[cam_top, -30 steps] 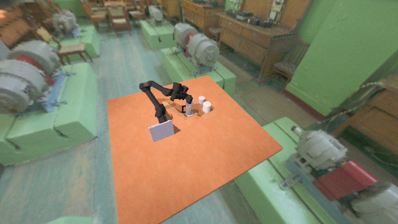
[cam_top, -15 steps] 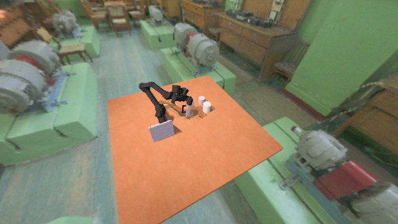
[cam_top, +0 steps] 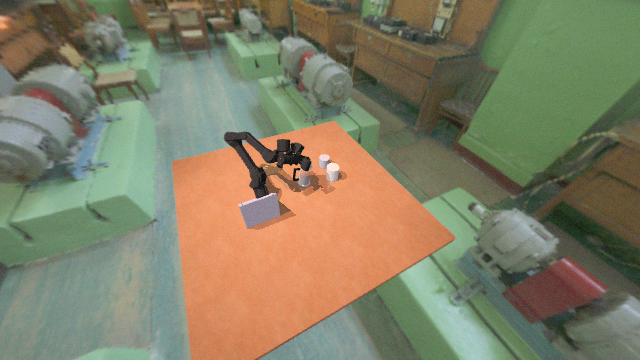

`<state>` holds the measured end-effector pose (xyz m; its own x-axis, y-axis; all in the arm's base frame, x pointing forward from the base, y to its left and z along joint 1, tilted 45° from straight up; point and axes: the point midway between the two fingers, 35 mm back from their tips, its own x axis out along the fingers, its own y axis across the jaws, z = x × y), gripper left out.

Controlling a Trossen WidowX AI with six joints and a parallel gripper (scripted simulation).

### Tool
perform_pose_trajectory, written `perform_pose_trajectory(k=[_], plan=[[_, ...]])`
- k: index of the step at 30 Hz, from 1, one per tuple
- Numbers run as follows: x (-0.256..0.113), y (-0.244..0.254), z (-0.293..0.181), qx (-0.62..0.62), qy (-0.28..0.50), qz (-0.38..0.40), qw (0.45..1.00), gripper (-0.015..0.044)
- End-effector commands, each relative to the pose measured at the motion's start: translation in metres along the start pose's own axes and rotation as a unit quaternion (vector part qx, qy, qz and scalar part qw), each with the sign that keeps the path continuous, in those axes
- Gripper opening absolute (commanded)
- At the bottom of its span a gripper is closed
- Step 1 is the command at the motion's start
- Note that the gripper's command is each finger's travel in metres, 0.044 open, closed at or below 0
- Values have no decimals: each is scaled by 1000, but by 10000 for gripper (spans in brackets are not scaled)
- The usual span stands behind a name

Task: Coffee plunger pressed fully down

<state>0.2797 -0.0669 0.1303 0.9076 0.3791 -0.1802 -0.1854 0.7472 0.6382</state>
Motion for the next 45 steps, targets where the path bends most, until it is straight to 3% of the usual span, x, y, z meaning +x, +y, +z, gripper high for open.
perform_pose_trajectory(k=[1, 45], plan=[[6, 1, -14, 26, 20, 10, 999, 129], [8, -4, -11, 26, 19, 10, 999, 129]])
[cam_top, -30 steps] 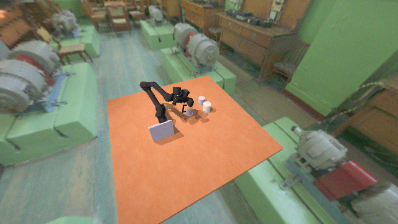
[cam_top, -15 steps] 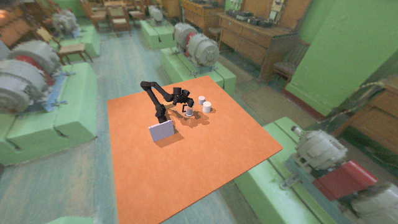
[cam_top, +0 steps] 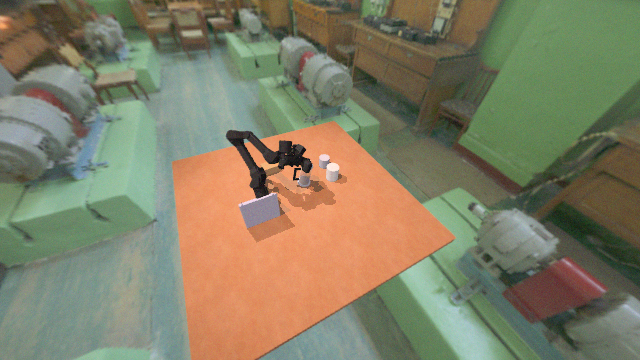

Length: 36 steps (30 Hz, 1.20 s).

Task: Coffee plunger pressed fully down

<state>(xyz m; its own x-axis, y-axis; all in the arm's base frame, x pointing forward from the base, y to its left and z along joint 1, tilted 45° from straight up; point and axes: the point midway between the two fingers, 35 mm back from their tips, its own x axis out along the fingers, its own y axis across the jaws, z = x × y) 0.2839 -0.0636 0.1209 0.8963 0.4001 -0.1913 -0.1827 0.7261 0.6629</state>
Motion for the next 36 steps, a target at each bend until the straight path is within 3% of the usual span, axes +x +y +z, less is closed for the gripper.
perform_pose_trajectory(k=[1, 21, 33, 36], plan=[[2, 0, -3, 10, 7, 5, 1000, 129], [1, -1, 0, 2, 1, 1, 1000, 129], [1, -1, 0, 2, 1, 1, 1000, 440], [1, -1, 0, 2, 1, 1, 1000, 440]])
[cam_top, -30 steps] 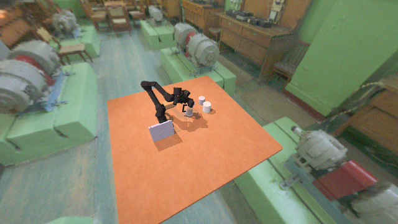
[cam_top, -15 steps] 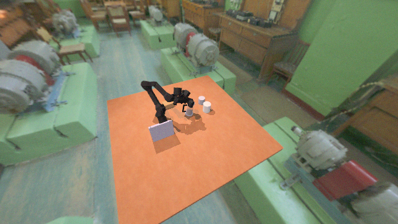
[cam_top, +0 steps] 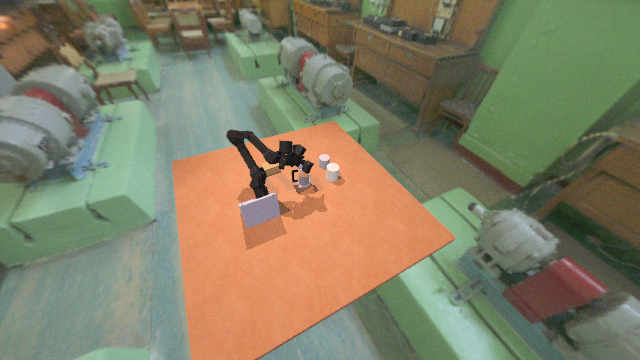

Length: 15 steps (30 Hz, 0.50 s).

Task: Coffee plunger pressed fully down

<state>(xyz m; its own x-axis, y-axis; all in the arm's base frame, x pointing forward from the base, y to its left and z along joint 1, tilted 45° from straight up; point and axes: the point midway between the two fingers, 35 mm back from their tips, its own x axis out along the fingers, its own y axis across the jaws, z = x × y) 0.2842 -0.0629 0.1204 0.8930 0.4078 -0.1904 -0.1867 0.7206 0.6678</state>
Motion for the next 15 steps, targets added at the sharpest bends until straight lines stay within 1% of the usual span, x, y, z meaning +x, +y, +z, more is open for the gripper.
perform_pose_trajectory(k=[1, 3, 10, 15], plan=[[2, 0, 3, 1, -1, -2, 1000, 440], [6, 3, 4, 7, 2, -5, 1000, 440], [-2, -3, 21, 5, -8, -23, 1000, 440], [-19, -5, 32, 4, 9, -21, 1000, 440]])
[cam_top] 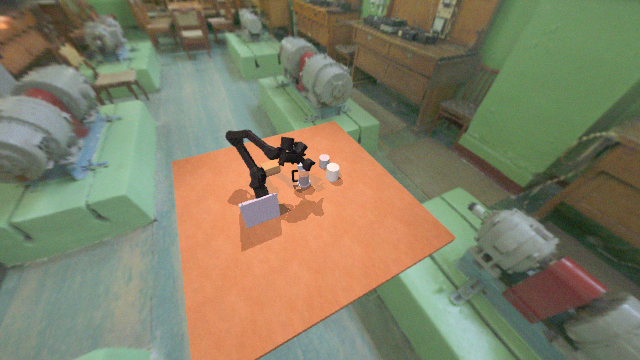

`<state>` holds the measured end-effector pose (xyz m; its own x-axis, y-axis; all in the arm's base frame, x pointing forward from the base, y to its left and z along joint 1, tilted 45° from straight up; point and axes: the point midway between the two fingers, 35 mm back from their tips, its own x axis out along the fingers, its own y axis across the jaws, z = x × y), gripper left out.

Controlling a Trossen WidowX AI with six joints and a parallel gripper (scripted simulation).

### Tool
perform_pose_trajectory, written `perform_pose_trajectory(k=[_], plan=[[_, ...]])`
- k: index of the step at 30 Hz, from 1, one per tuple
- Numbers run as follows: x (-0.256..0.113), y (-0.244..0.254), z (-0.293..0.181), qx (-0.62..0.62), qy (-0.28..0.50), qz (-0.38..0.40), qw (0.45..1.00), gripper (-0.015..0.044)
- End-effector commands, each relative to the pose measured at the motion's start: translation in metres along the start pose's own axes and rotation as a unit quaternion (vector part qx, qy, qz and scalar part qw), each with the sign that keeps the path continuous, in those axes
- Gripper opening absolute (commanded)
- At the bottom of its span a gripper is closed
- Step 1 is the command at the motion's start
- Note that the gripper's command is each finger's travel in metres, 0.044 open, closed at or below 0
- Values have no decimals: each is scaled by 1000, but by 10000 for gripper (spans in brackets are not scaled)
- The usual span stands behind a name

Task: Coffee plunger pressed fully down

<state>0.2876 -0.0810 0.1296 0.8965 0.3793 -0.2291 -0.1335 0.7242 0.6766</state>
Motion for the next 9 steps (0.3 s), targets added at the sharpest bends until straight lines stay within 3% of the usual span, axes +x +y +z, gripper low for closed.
perform_pose_trajectory(k=[1, 5, 9], plan=[[-20, 3, 17, -9, 7, 5, 1000, 440], [-49, 14, 34, -6, 4, 21, 1000, 440], [-54, 18, 38, -5, 1, 24, 1000, 440]])
